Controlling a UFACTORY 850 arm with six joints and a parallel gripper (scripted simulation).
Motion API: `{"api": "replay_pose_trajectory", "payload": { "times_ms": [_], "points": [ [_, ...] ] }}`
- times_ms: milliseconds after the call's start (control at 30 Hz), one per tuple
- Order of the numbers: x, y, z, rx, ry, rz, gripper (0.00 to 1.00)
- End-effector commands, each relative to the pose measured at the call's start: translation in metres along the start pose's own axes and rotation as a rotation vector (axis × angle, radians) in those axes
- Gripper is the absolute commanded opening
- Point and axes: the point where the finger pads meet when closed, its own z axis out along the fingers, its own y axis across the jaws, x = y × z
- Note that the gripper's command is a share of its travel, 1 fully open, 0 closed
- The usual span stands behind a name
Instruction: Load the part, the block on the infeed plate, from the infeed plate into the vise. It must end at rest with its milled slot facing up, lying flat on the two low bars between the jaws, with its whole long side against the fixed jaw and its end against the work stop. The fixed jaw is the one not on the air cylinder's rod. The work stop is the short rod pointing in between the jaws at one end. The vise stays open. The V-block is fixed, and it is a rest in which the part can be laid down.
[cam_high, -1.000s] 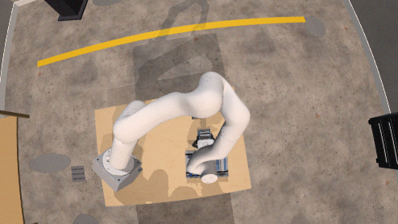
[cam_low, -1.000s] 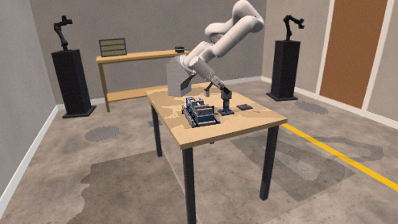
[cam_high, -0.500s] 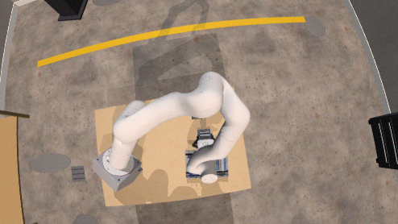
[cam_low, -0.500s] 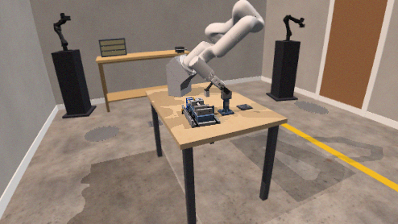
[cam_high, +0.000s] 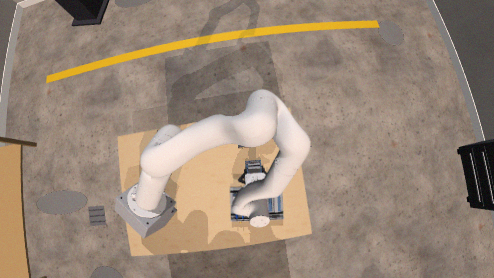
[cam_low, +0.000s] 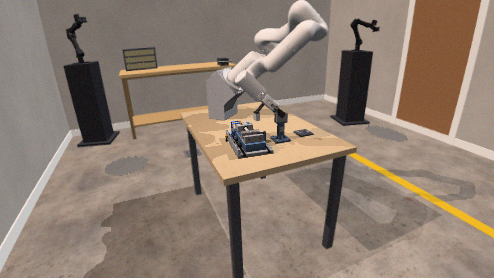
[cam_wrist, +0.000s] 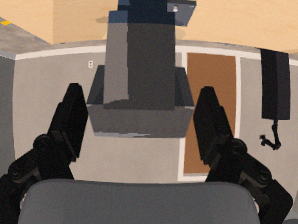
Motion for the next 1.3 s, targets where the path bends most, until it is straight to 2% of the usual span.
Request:
{"api": "replay_pose_trajectory", "payload": {
  "times_ms": [0,567,867,933,1267],
  "points": [
    [0.0000,-0.0003,0.0000,0.001,0.006,-0.001,0.89],
    [-0.0007,-0.0003,0.0001,0.000,0.068,-0.001,0.89],
    [-0.0014,-0.0003,0.0001,0.001,0.133,-0.001,0.89],
    [-0.0014,-0.0003,0.0001,0.001,0.133,-0.001,0.89],
    [-0.0026,-0.0003,0.0003,0.001,0.233,-0.001,0.89]
  ]
}}
